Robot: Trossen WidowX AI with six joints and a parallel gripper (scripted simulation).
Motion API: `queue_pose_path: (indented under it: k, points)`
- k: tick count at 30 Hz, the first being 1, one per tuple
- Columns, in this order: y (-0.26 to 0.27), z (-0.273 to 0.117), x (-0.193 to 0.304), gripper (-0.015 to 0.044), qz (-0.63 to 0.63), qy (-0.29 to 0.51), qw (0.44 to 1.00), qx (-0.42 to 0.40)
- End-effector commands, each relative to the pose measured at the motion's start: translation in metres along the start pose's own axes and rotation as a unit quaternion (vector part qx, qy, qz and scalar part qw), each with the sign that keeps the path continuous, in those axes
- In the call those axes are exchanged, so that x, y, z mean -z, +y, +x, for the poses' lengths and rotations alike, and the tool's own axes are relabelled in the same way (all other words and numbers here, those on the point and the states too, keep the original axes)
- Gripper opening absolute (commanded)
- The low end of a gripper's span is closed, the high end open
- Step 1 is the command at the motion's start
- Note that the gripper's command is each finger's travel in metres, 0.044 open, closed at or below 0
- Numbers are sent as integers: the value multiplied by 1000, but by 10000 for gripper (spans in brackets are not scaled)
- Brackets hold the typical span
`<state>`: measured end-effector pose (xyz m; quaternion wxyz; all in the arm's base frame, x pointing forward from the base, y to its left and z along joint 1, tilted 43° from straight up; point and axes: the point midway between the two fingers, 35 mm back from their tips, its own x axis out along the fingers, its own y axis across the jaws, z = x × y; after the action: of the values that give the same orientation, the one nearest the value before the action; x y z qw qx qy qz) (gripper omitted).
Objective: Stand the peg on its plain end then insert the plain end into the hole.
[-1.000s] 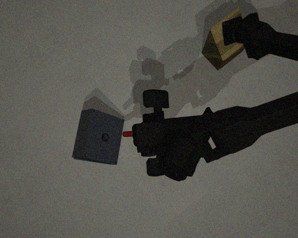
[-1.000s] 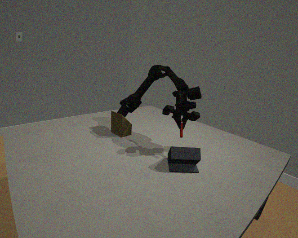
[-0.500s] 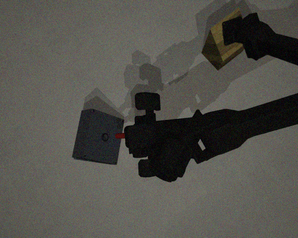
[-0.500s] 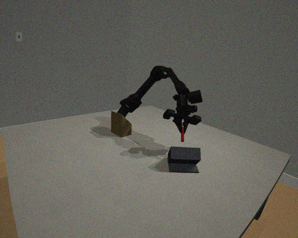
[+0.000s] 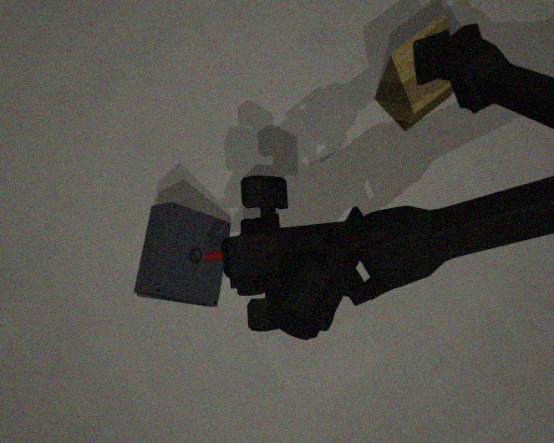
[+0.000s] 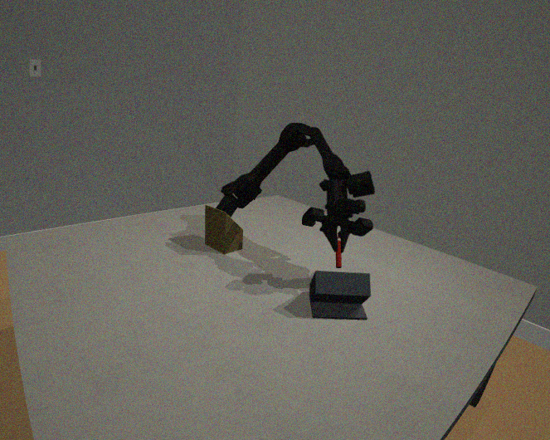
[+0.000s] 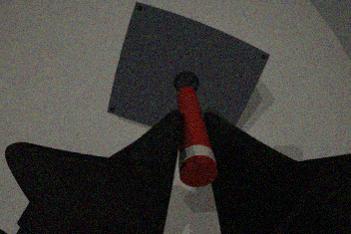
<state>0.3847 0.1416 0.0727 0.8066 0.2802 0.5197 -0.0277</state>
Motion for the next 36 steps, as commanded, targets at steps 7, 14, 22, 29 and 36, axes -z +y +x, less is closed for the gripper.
queue_pose_path:
  k: [7, 14, 22, 29, 36]
  points:
    - [-1, 10, 0, 0, 1, -2, 1000, 2]
    - [-1, 20, 1, 0, 0, -2, 1000, 2]
    - [-1, 20, 2, 0, -1, 1, 1000, 1]
    - [-1, 20, 2, 0, -1, 1, 1000, 1]
    - [-1, 22, 1, 0, -1, 1, 1000, 1]
